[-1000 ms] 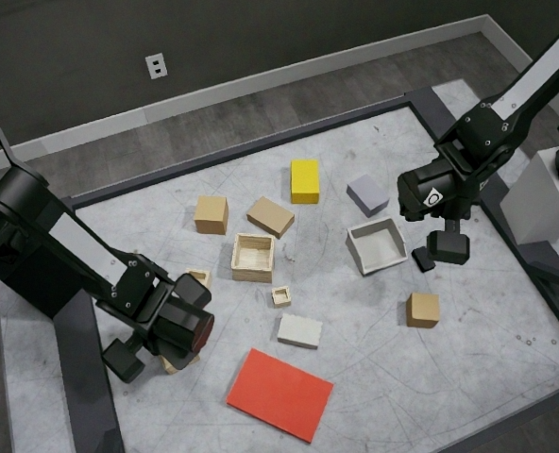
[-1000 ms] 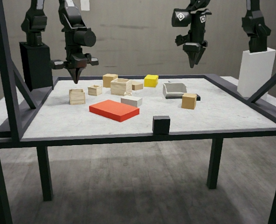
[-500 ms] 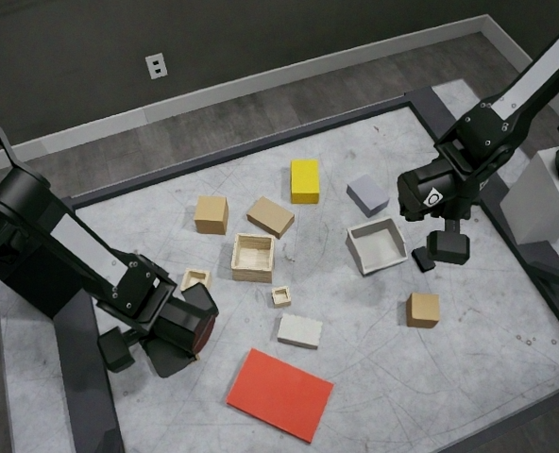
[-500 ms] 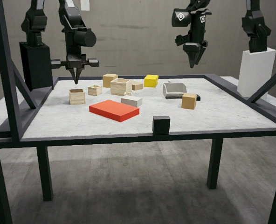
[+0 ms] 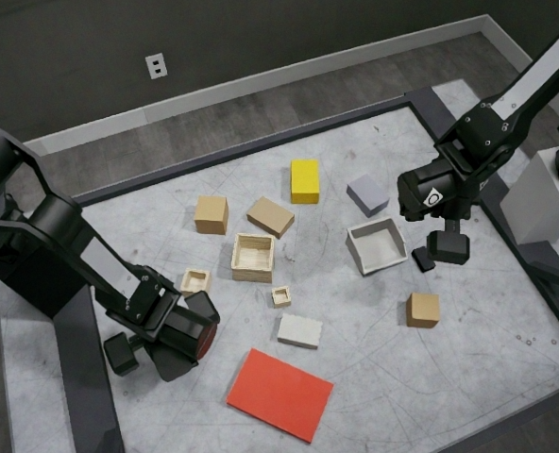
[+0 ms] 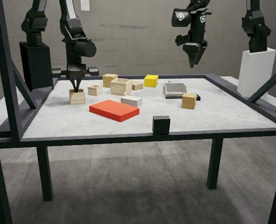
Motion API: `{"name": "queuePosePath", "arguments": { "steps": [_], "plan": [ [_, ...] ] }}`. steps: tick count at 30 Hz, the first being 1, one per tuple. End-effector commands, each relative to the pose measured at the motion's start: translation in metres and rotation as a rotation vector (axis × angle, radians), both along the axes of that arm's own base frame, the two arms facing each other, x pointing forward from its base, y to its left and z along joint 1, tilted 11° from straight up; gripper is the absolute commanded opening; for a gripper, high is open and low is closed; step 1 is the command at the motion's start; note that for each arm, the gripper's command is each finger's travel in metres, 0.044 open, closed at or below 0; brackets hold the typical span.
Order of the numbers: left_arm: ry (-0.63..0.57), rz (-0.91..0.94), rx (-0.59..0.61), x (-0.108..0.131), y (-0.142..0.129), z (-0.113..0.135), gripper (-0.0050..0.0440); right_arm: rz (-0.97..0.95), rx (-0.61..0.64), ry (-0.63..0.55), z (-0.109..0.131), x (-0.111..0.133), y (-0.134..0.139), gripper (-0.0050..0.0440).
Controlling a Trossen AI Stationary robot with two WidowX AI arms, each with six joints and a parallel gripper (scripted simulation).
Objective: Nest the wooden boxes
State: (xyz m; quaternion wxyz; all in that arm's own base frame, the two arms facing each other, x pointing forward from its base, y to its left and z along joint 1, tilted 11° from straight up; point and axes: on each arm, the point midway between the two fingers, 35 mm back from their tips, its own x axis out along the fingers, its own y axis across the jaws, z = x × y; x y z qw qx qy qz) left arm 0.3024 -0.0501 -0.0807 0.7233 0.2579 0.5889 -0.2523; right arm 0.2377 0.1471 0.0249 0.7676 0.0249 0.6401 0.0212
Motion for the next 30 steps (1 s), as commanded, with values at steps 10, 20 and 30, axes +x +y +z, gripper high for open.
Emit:
{"name": "queuePosePath", "arguments": {
  "steps": [10, 20, 30],
  "plan": [
    [-0.024, -0.013, -0.003, 0.0090, -0.0023, -0.0012, 0.0096, -0.001, 0.012, -0.021, 0.0067, 0.0032, 0.0028, 0.0400],
    [-0.024, -0.013, -0.003, 0.0090, -0.0023, -0.0012, 0.0257, -0.001, 0.012, -0.021, 0.0067, 0.0032, 0.0028, 0.0400],
    [-0.024, -0.013, -0.003, 0.0090, -0.0023, -0.0012, 0.0257, -0.001, 0.012, -0.021, 0.0067, 0.0032, 0.0028, 0.0400]
  ]
}}
